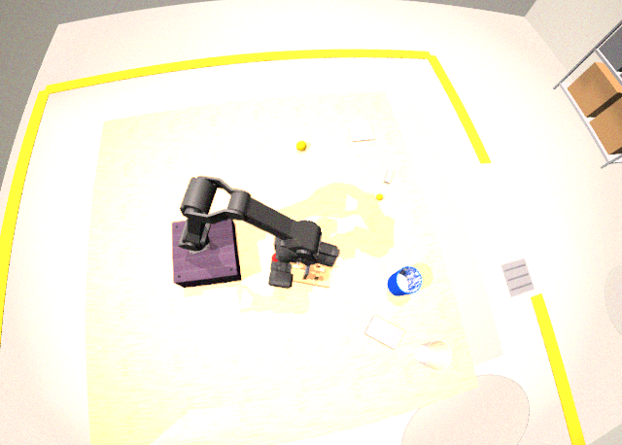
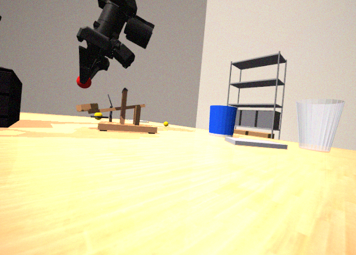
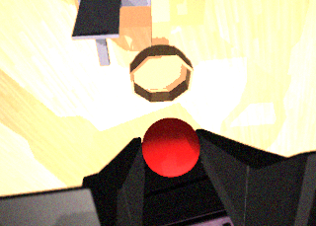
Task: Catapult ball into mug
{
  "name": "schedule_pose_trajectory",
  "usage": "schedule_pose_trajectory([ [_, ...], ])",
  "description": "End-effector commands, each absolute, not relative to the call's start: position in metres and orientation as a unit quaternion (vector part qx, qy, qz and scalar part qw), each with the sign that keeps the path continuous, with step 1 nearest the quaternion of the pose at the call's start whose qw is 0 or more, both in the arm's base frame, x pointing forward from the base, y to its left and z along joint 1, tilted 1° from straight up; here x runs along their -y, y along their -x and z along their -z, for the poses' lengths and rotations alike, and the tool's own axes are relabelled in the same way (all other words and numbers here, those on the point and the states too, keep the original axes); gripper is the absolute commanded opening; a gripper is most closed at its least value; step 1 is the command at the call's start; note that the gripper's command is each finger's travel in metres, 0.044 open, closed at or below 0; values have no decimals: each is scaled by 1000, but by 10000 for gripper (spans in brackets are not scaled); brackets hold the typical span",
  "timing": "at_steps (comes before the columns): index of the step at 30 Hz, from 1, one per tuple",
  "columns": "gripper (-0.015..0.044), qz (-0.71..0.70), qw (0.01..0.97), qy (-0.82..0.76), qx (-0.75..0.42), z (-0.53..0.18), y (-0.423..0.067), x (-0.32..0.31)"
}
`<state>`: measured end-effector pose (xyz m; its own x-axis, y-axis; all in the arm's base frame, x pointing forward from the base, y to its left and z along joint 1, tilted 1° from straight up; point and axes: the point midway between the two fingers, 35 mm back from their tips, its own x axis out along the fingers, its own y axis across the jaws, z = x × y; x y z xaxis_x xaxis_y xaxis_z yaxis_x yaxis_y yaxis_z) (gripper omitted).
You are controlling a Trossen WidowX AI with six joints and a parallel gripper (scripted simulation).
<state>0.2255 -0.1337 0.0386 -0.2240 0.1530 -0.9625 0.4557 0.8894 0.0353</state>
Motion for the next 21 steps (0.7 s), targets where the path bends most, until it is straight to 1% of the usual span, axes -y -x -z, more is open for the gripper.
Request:
schedule_pose_trajectory([
  [1,0,141,572,-212,-780,-33,-230,139],
  [21,0,147,561,-220,-785,-6,-235,141],
])
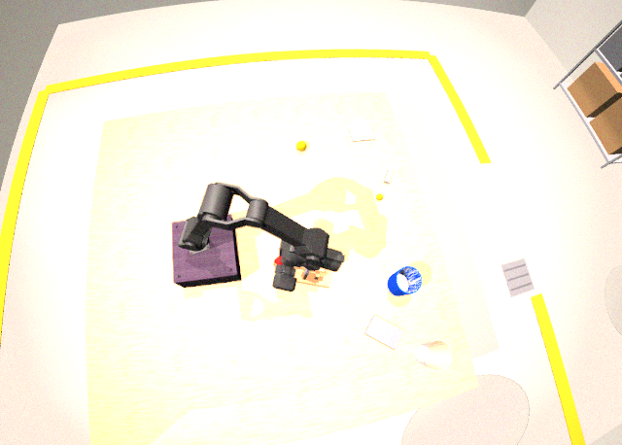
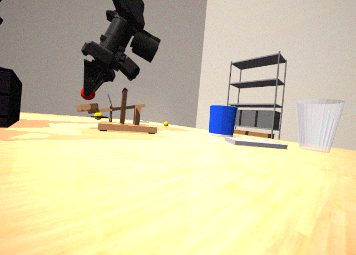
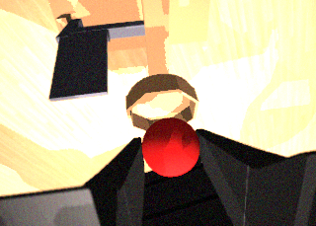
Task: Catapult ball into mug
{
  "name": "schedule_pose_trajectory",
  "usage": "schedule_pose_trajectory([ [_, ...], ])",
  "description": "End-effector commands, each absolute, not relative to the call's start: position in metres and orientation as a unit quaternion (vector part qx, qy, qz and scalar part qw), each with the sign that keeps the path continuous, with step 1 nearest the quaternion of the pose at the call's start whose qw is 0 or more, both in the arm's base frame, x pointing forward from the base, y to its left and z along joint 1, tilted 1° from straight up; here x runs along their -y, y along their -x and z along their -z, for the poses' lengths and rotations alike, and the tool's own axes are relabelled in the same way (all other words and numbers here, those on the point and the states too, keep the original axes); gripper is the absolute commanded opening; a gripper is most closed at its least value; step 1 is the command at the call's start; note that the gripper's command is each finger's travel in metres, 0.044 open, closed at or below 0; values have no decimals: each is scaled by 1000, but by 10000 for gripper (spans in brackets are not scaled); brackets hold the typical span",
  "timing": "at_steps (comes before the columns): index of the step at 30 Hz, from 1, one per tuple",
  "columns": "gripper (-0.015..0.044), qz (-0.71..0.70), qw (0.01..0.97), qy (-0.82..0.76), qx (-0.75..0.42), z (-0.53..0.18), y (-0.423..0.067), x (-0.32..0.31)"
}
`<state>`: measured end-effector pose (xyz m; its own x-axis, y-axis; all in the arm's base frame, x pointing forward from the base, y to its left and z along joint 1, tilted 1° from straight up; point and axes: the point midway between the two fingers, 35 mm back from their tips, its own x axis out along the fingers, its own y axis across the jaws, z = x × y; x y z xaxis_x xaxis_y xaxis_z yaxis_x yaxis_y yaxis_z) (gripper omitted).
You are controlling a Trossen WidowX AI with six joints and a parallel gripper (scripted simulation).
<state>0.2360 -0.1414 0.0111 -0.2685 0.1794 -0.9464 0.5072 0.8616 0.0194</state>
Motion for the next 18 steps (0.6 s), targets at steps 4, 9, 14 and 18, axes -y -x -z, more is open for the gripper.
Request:
schedule_pose_trajectory([
  [4,0,147,561,-220,-785,1,-235,140],
  [9,0,146,564,-219,-783,-4,-237,141],
  [14,79,146,564,-219,-783,-4,-237,141],
  [18,184,146,564,-219,-783,-4,-237,141],
])
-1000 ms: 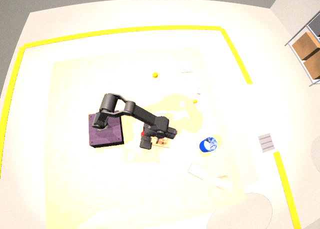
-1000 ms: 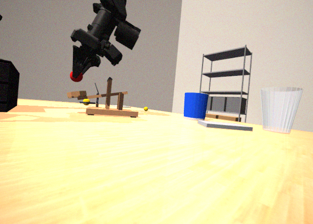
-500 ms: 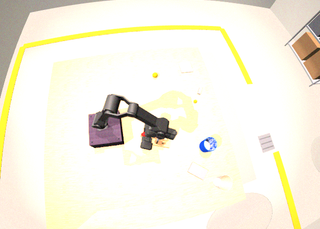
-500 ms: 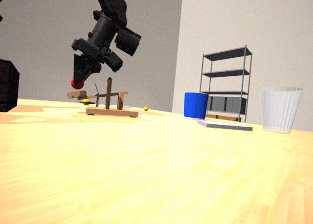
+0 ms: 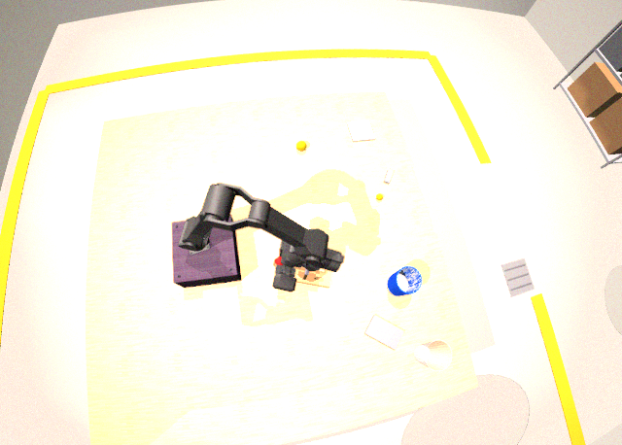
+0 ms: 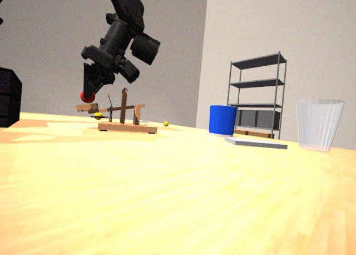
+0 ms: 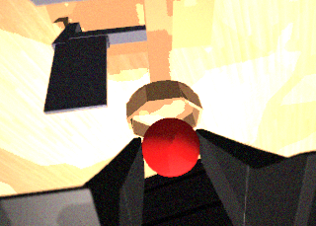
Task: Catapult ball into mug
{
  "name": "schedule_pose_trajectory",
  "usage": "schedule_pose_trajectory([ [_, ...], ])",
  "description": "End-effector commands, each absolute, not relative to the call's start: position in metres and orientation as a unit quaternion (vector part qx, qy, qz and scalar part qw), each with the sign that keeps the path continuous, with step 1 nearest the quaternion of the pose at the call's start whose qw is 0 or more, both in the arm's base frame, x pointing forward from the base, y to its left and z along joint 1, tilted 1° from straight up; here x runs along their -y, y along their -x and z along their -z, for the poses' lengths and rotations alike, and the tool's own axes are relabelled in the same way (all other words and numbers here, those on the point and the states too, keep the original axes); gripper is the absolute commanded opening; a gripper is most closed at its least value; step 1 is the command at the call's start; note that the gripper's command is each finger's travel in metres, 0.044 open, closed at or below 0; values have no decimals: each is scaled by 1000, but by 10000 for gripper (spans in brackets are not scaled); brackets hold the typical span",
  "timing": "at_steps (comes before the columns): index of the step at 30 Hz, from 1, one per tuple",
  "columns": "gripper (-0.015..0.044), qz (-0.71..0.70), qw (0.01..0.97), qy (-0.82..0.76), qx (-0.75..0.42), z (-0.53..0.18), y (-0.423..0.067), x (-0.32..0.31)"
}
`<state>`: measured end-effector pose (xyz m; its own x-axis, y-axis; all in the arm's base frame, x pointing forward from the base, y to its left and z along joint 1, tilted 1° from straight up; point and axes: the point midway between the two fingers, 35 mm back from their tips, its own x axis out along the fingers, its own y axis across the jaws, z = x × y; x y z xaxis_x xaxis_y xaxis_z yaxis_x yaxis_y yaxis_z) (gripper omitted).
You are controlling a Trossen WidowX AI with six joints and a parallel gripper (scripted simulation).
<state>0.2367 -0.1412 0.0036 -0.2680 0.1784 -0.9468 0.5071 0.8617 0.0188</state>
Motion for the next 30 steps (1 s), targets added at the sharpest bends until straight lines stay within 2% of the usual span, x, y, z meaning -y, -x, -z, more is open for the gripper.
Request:
schedule_pose_trajectory([
  [1,210,146,564,-219,-783,-4,-237,141],
  [4,289,146,564,-219,-783,-14,-238,142],
  [10,440,147,561,-220,-784,-109,-236,143],
  [12,440,147,561,-220,-784,-119,-234,142],
  [14,440,147,572,-219,-777,-93,-245,147],
  [30,440,161,771,-162,-595,-130,-385,228],
])
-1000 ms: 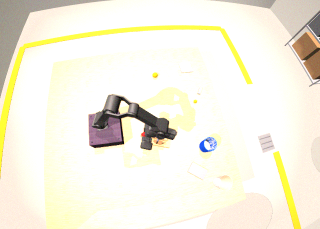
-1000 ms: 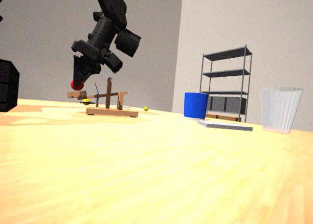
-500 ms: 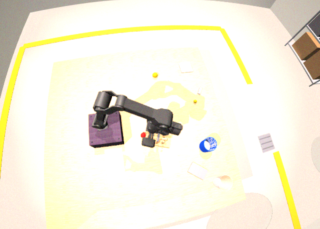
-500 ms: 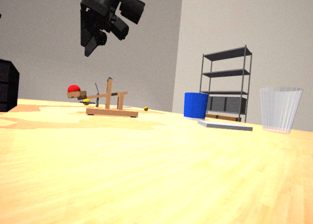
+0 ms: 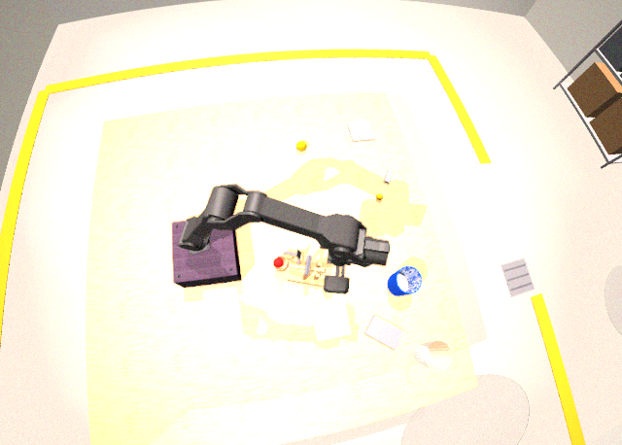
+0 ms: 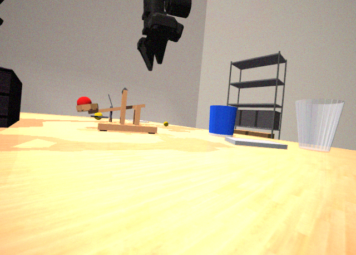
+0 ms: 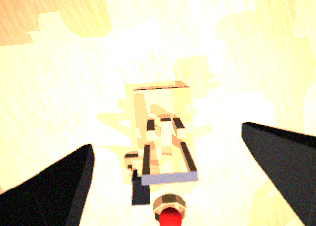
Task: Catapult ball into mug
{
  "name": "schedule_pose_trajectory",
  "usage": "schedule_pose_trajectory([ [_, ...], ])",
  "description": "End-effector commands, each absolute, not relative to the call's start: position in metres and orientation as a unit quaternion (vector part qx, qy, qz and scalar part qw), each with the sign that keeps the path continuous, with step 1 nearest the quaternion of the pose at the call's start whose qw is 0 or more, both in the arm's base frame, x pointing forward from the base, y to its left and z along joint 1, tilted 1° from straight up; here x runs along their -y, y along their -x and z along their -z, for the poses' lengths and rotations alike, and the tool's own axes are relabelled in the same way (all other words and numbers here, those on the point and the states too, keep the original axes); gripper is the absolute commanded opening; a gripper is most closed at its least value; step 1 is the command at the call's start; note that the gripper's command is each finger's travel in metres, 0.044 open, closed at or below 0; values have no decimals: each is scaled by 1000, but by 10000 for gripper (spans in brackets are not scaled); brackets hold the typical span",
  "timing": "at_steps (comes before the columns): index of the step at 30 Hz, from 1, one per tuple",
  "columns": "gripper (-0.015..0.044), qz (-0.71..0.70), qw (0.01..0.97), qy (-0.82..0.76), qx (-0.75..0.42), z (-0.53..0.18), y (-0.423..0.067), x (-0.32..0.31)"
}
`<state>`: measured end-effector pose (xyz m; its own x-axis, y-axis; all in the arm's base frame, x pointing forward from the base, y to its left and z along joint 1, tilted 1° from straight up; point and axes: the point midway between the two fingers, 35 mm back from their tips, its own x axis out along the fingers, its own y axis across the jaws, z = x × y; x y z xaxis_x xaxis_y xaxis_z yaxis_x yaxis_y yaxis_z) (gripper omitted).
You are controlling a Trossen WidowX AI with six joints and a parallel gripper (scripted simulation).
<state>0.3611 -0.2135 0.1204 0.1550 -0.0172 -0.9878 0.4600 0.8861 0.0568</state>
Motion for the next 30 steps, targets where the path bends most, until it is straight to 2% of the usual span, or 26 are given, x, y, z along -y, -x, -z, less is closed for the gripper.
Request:
schedule_pose_trajectory([
  [1,440,161,781,-157,-582,-134,-393,232],
  [14,440,167,890,-87,-415,-202,-482,287],
  [30,440,168,893,-84,-409,-205,-485,290],
])
